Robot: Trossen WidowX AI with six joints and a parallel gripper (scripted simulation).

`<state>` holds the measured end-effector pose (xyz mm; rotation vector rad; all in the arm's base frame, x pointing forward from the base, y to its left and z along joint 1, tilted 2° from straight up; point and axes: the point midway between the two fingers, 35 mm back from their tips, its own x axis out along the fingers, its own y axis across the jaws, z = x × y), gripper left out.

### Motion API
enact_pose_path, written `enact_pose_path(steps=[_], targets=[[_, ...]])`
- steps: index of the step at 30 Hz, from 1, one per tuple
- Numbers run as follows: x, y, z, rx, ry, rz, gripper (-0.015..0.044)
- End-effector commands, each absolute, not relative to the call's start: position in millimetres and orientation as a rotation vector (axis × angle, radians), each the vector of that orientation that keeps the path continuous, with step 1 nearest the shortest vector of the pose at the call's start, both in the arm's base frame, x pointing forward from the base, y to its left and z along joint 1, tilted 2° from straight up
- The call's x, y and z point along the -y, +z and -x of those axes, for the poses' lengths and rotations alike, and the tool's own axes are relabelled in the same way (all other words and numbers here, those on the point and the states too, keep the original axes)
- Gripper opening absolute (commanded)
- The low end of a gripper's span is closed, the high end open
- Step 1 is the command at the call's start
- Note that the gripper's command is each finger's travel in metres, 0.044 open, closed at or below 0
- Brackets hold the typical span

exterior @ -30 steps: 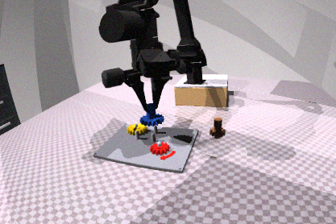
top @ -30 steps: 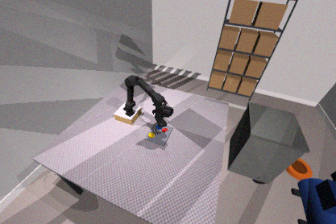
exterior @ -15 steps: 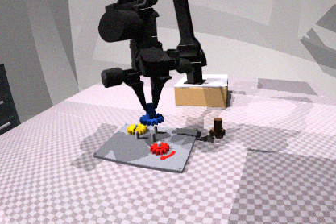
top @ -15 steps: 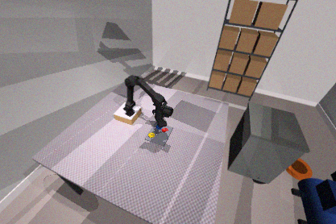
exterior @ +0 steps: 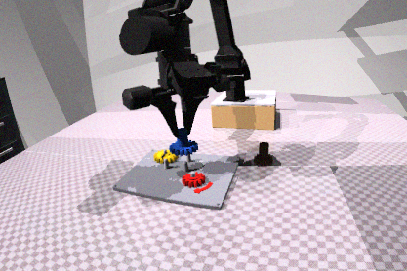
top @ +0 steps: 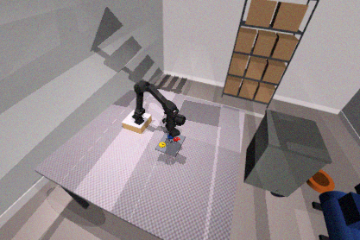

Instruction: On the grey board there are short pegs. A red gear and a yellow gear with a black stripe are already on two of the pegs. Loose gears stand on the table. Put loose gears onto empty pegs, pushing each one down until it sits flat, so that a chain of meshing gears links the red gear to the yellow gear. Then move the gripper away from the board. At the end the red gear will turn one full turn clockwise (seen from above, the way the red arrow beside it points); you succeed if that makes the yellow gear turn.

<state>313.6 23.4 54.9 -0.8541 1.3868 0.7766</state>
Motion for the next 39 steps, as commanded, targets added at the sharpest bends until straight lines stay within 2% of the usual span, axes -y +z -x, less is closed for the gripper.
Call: enact_pose_path(steps=[1,27,39], targets=[[-22.1,46.9,-312.0,-1.383,0.815,0.894,0.0],[-20.1,8.2,-313.2,-1.466,0.561,0.633,0.0],[-21.1,16.5,-313.8,-1.446,0.633,0.708,0.0]])
